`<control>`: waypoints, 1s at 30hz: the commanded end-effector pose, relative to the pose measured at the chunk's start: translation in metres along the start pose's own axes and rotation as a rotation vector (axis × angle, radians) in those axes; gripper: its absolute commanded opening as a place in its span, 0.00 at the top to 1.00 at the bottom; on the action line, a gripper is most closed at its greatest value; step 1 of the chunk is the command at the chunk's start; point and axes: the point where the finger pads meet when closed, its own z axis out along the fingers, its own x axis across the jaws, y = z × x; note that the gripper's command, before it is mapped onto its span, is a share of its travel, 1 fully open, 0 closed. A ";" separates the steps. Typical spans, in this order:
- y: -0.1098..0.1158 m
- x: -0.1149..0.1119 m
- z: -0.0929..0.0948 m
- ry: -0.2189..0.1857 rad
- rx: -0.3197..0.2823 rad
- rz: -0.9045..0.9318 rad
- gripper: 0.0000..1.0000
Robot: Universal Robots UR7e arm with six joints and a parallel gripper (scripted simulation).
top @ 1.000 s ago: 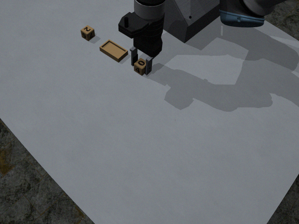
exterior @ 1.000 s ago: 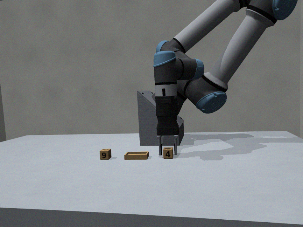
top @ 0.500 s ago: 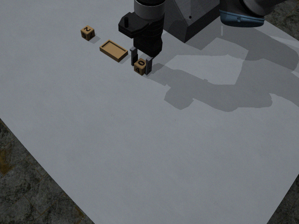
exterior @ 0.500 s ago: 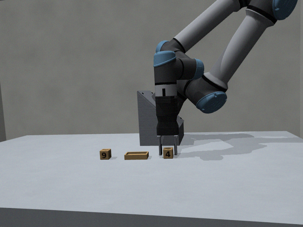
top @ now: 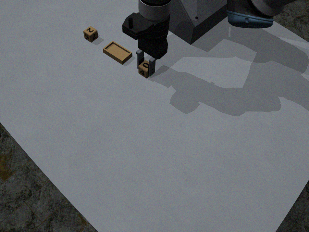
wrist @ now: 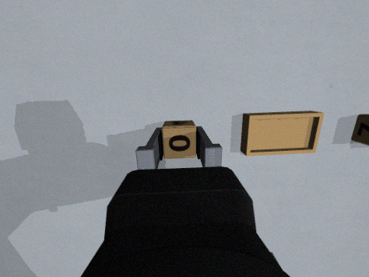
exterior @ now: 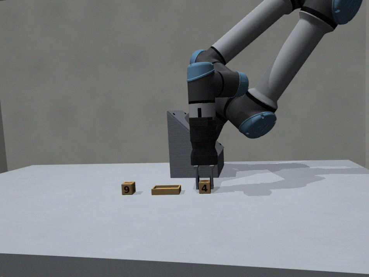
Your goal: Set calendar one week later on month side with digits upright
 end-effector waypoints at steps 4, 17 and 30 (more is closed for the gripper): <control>0.001 -0.001 0.001 -0.002 -0.001 0.000 0.40; 0.001 -0.001 0.001 -0.002 -0.001 0.000 0.40; -0.002 0.001 -0.009 0.003 0.003 -0.002 0.40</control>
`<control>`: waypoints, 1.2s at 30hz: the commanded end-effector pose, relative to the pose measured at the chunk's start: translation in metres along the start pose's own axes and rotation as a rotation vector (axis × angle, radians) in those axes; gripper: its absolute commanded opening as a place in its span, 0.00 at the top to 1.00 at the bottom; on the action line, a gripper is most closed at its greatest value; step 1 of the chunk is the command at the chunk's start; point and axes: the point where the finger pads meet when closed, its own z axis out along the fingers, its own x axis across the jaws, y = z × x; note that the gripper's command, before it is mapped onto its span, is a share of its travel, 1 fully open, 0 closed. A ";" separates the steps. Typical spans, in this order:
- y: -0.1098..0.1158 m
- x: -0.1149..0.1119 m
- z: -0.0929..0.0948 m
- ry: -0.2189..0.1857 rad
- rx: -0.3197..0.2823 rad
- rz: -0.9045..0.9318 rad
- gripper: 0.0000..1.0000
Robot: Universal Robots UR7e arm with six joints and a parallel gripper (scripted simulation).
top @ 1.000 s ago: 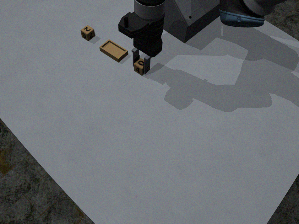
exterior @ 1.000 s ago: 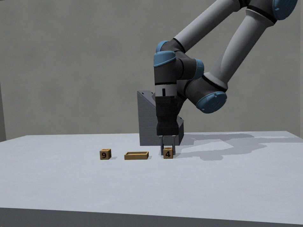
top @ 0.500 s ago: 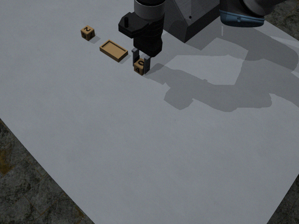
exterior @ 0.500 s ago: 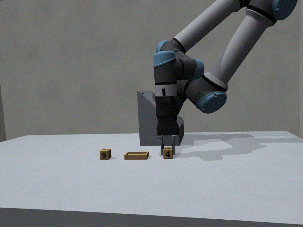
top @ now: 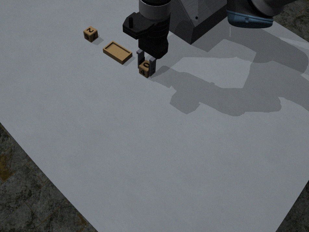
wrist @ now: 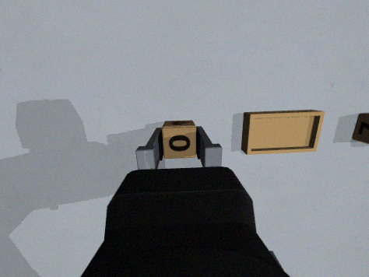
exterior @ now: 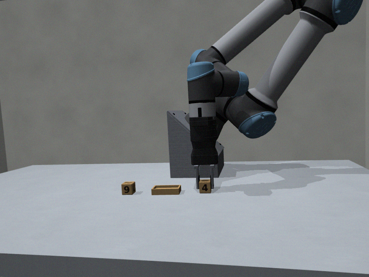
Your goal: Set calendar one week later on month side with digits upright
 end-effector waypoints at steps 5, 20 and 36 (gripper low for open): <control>-0.003 0.002 -0.018 0.005 0.005 -0.002 0.40; -0.002 0.002 -0.070 0.006 0.005 -0.002 0.40; -0.002 0.002 -0.101 0.006 0.005 -0.002 0.40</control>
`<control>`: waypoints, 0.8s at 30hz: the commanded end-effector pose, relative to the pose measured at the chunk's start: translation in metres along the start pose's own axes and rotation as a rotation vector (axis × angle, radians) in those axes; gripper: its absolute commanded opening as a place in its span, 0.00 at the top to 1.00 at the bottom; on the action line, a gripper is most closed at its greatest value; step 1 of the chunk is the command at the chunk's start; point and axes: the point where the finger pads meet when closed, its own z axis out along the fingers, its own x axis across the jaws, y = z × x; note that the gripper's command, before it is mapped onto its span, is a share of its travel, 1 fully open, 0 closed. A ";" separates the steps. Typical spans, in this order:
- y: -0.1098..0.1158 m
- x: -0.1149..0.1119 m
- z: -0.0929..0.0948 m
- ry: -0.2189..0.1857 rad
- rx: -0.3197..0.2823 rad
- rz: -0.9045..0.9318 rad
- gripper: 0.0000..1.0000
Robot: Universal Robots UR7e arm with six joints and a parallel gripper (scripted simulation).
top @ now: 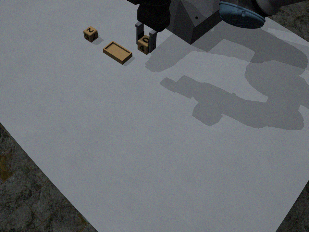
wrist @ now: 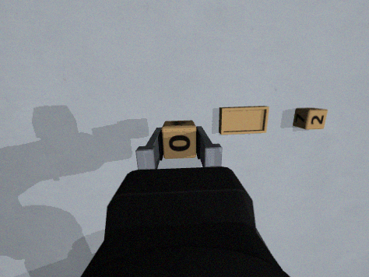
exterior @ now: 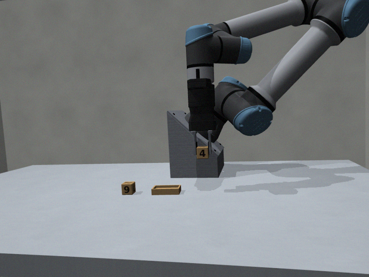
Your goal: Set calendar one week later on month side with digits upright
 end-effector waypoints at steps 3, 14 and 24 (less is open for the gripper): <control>0.001 0.000 -0.005 -0.002 -0.002 0.001 0.40; -0.001 0.019 -0.008 -0.003 -0.003 0.000 0.40; 0.001 0.086 -0.014 -0.003 -0.004 -0.009 0.40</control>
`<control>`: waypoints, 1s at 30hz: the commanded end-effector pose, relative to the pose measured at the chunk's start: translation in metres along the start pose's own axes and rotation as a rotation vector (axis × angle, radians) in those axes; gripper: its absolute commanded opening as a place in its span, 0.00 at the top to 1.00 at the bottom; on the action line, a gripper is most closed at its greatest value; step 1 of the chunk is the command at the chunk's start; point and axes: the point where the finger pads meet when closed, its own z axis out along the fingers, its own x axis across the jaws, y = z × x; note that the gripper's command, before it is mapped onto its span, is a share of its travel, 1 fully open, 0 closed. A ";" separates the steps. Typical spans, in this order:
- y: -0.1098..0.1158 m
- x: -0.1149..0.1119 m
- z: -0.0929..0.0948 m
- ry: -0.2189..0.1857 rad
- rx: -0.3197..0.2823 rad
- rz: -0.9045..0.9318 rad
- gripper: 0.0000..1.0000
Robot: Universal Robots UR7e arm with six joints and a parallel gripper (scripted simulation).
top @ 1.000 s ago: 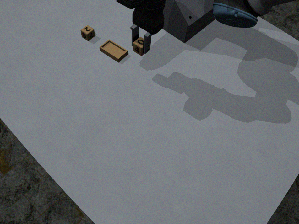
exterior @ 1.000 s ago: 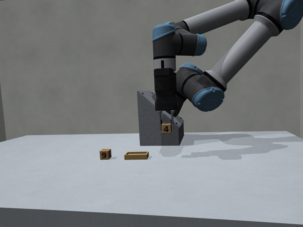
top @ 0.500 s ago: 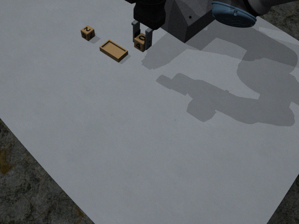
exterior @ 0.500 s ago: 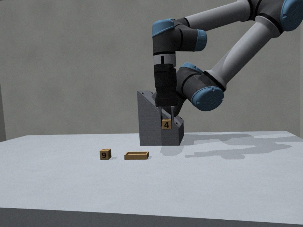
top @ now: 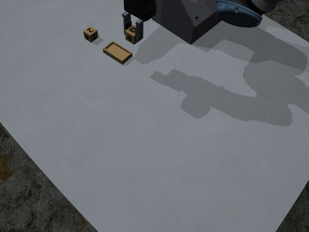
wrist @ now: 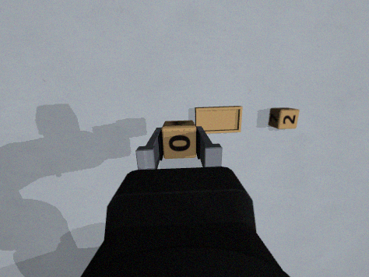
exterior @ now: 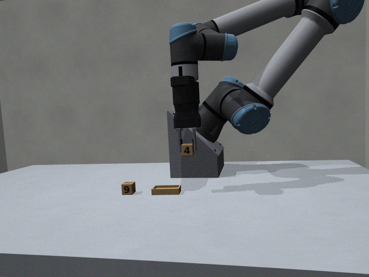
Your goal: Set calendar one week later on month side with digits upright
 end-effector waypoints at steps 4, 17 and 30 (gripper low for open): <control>0.003 0.051 -0.005 0.004 0.002 -0.010 0.40; 0.003 0.050 -0.004 0.002 0.001 -0.010 0.40; 0.004 0.048 0.016 -0.002 -0.002 -0.009 0.40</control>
